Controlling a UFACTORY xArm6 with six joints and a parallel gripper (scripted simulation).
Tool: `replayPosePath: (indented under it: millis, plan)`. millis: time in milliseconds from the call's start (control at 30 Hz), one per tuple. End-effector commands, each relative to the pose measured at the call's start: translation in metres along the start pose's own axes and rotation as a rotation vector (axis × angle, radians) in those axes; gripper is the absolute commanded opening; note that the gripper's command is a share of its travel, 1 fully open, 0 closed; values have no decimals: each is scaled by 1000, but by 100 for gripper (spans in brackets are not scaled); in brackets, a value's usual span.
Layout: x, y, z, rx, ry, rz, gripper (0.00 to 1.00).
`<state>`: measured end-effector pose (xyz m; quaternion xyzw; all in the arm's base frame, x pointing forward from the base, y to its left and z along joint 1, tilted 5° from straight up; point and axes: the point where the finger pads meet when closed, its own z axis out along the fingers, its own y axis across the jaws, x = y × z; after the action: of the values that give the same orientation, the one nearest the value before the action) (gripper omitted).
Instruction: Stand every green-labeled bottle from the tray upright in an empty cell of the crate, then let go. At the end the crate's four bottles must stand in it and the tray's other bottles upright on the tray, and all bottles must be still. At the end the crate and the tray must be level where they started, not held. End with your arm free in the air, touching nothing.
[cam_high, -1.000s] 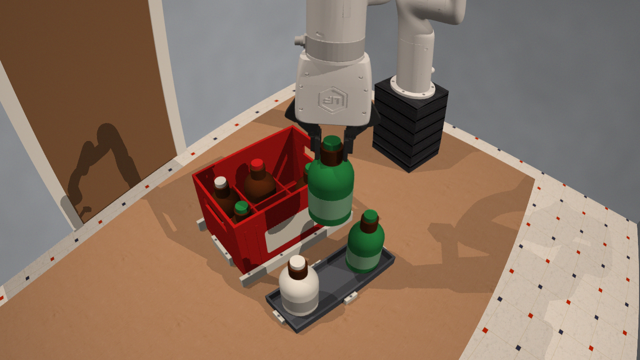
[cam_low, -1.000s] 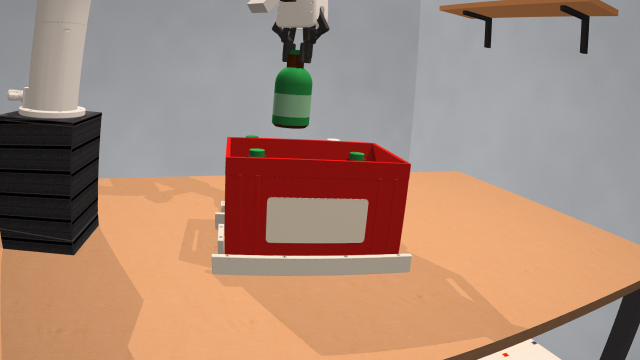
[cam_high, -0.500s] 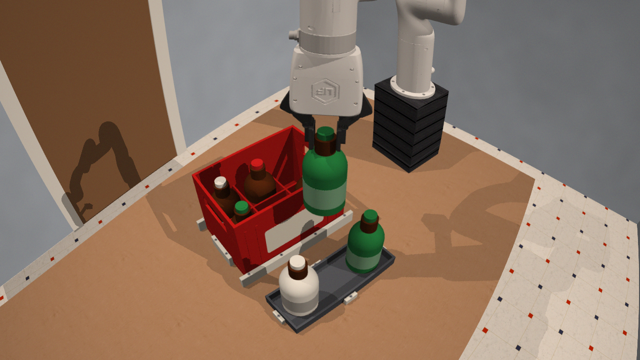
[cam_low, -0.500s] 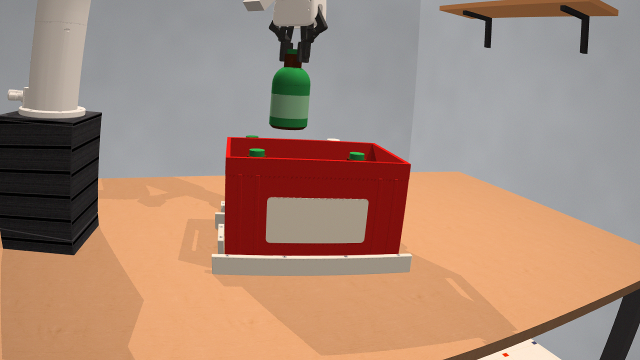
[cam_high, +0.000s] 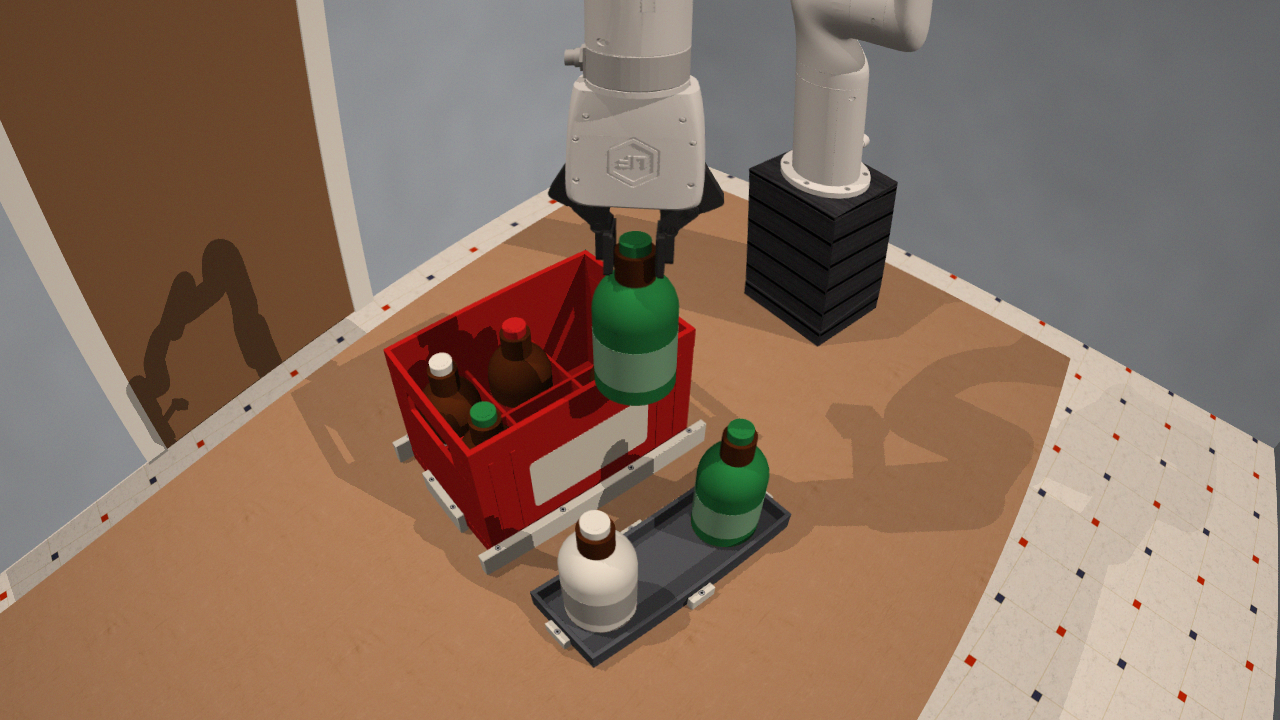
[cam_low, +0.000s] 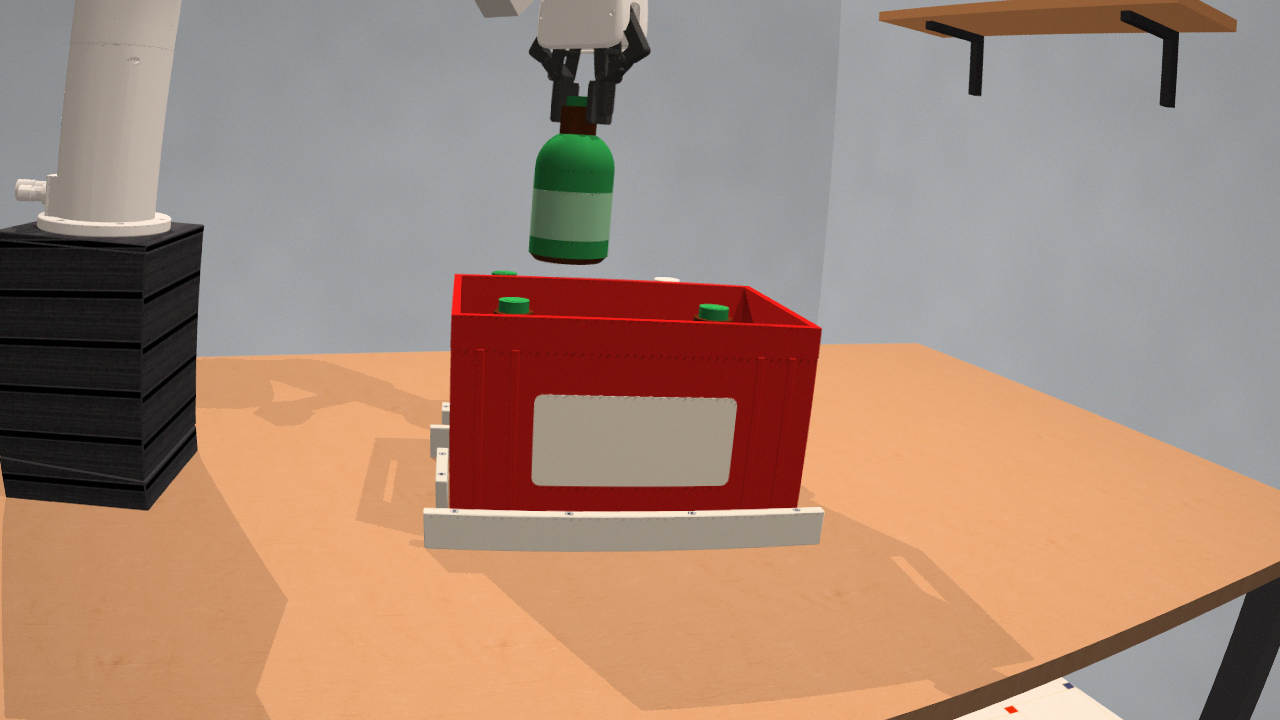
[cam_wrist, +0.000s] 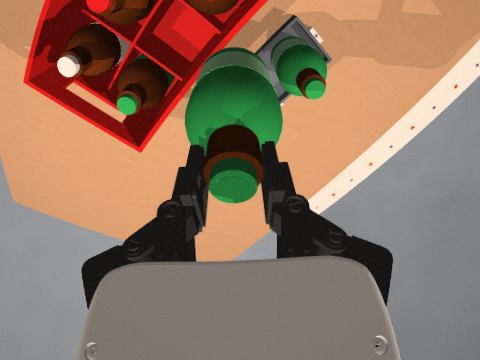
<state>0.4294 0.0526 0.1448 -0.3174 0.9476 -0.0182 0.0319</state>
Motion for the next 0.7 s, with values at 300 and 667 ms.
replayPosePath:
  millis: [300, 667]
  plan:
    - [33, -18, -2, 2, -5, 0, 0]
    - [55, -28, -2, 2, -5, 0, 0]
